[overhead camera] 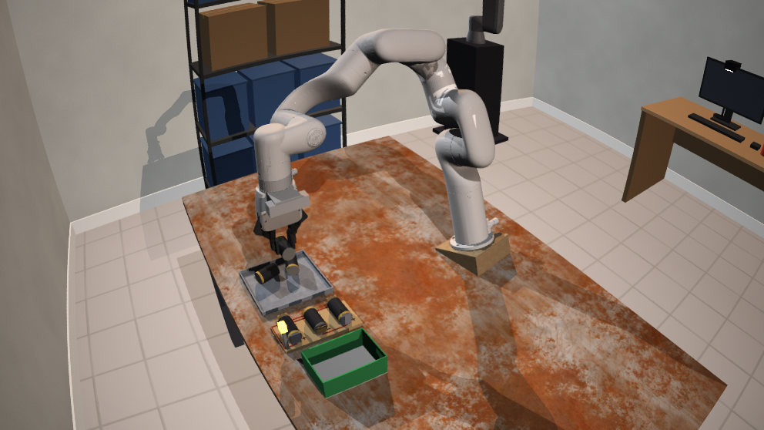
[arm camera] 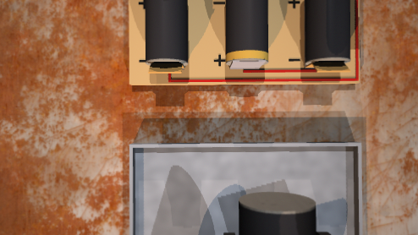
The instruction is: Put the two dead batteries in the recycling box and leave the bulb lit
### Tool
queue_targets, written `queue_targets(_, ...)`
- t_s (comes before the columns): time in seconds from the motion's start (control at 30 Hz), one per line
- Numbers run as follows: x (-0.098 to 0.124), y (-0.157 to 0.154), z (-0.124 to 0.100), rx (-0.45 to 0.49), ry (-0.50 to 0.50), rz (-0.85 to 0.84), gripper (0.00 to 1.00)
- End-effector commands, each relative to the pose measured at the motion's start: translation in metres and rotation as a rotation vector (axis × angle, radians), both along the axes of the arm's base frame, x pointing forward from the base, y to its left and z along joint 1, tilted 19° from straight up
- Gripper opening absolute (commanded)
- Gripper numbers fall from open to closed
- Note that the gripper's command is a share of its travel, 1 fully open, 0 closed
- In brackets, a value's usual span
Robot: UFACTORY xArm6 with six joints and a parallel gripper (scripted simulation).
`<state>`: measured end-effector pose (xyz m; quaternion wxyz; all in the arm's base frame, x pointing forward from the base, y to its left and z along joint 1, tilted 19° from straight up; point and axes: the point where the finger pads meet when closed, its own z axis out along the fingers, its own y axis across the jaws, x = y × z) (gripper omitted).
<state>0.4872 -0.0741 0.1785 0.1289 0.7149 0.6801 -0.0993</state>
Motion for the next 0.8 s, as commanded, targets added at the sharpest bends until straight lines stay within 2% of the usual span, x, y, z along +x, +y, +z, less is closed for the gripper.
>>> queue_targets(0.0,0.001,0.0,0.002,0.0,-0.005,0.001,0.28)
queue_targets(0.17,0.001,-0.001,-0.002,0.0,-0.005,0.001,0.28)
queue_targets(0.3,0.003,-0.016,-0.047,0.0,-0.005,0.001,0.28)
queue_targets(0.37,0.003,-0.016,-0.047,0.0,-0.005,0.001,0.28)
queue_targets(0.47,0.004,-0.024,-0.071,0.0,-0.005,0.001,0.28)
queue_targets(0.77,0.004,-0.024,-0.071,0.0,-0.005,0.001,0.28)
